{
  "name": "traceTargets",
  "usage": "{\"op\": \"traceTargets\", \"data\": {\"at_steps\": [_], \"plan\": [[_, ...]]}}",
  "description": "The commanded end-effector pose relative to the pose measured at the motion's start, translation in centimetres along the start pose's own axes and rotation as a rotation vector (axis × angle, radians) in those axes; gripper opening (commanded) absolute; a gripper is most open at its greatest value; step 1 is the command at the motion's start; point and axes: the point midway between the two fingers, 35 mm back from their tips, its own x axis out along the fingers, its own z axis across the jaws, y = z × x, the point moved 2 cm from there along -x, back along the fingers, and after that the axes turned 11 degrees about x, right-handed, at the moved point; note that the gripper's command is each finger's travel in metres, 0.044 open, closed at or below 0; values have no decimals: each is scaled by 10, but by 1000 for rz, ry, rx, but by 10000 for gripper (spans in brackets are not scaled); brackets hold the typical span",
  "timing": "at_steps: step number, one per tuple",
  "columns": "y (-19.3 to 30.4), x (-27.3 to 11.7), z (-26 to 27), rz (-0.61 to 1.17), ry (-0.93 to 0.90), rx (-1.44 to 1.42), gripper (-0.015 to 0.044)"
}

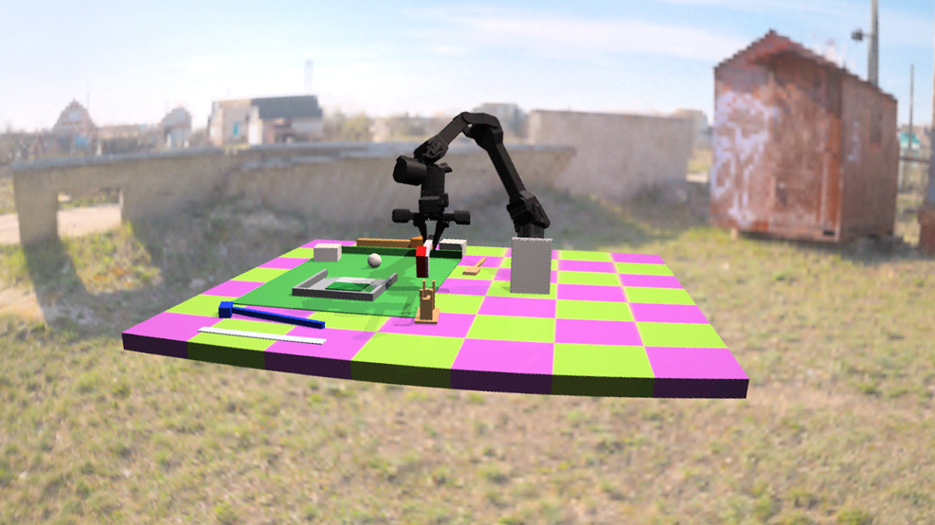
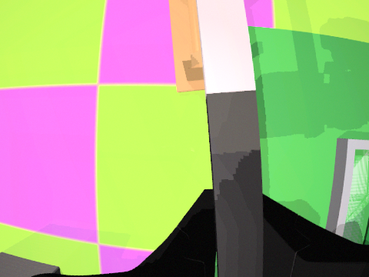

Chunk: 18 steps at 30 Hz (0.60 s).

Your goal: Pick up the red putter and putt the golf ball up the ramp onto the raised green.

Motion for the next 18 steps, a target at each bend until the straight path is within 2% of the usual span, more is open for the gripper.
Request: {"op": "traceTargets", "data": {"at_steps": [1,18], "plan": [[7,-4,-8,-2,6,46,0],[120,-53,-81,1,75,589,0]]}}
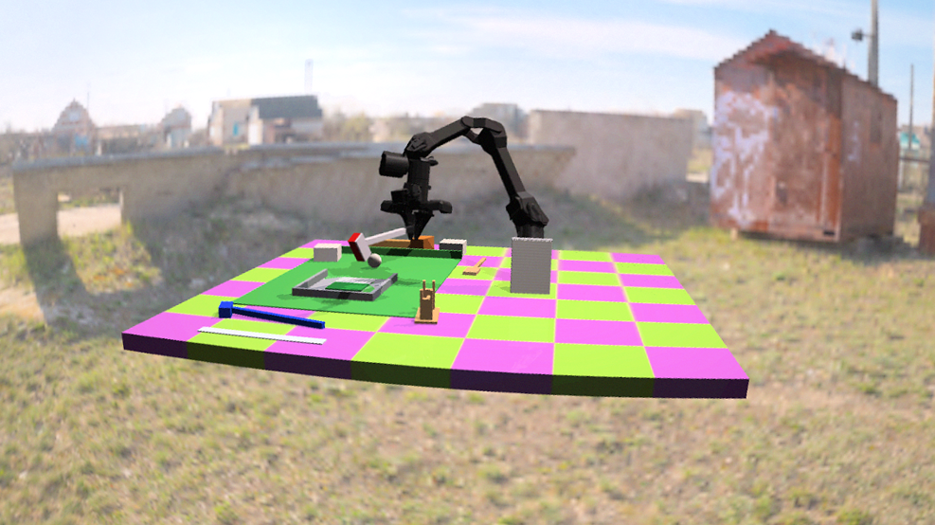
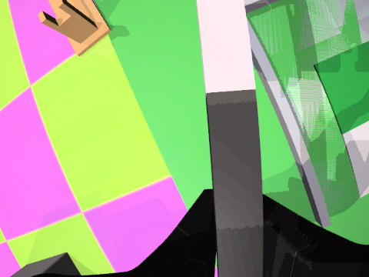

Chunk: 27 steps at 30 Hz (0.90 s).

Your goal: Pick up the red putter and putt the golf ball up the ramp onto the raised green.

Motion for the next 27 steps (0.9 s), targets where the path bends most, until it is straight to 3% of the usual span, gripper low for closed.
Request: {"op": "traceTargets", "data": {"at_steps": [1,15,27], "plan": [[22,-14,-29,-9,26,143,0],[117,-44,-97,26,102,597,0],[214,-71,-124,77,187,987,0]]}}
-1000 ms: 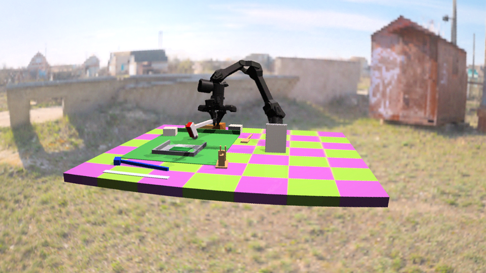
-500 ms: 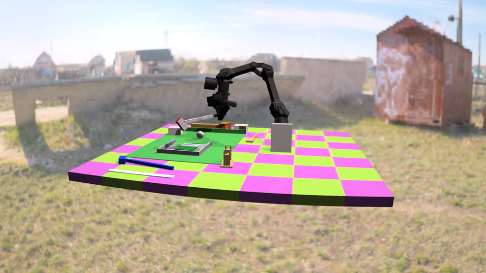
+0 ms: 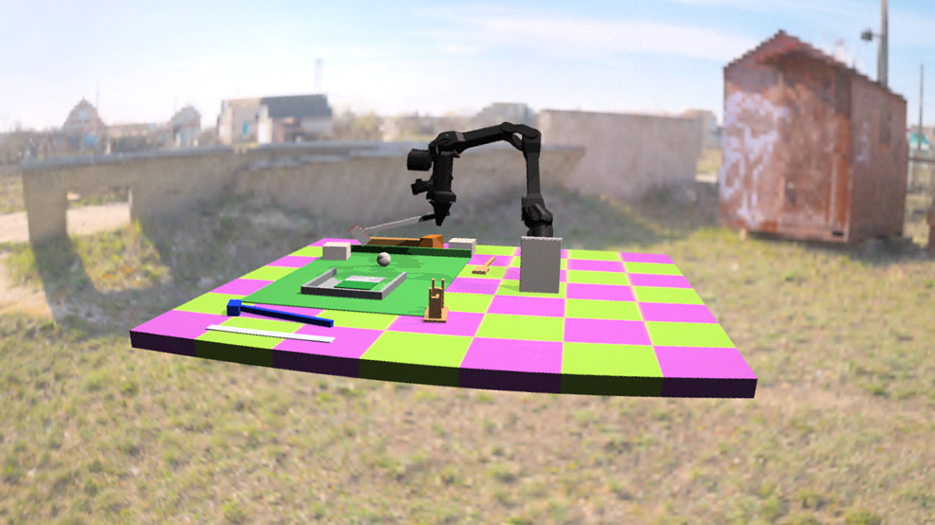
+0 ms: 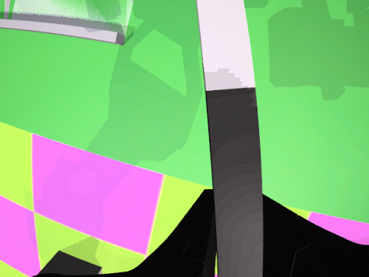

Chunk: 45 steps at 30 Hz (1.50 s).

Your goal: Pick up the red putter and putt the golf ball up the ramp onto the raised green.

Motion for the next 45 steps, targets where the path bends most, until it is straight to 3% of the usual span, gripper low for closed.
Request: {"op": "traceTargets", "data": {"at_steps": [1,7,15,26,45], "plan": [[19,-9,-33,2,39,145,0],[50,-16,-71,25,94,332,0],[54,-17,-76,28,101,354,0],[56,21,-79,27,103,354,0],[57,46,-82,27,104,354,0]]}}
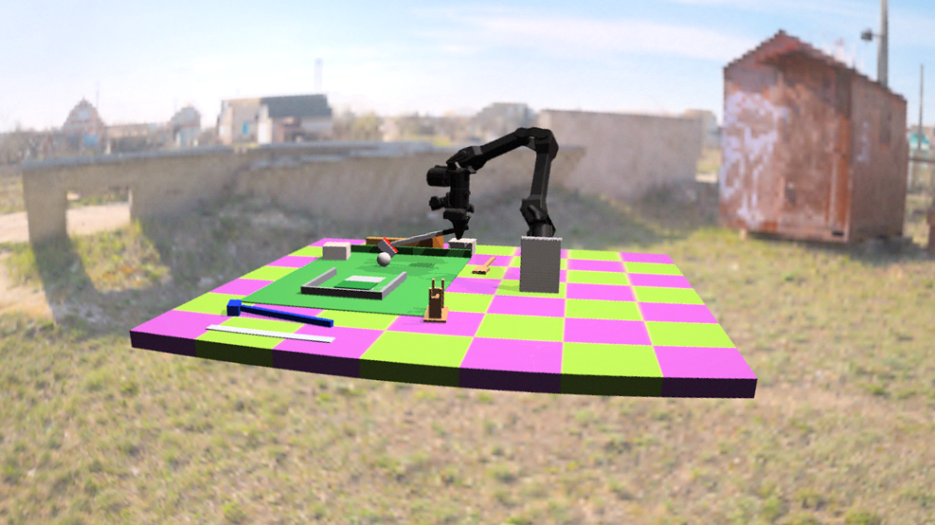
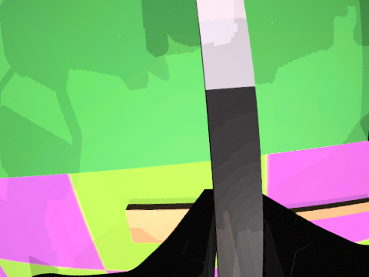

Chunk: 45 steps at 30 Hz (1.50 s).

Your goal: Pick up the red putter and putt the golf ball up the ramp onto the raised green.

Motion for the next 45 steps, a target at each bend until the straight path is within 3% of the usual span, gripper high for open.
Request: {"op": "traceTargets", "data": {"at_steps": [1,32,45], "plan": [[-1,7,1,-3,-7,-4,0],[-4,11,-25,3,5,4,0],[21,11,106,0,-12,-5,0]]}}
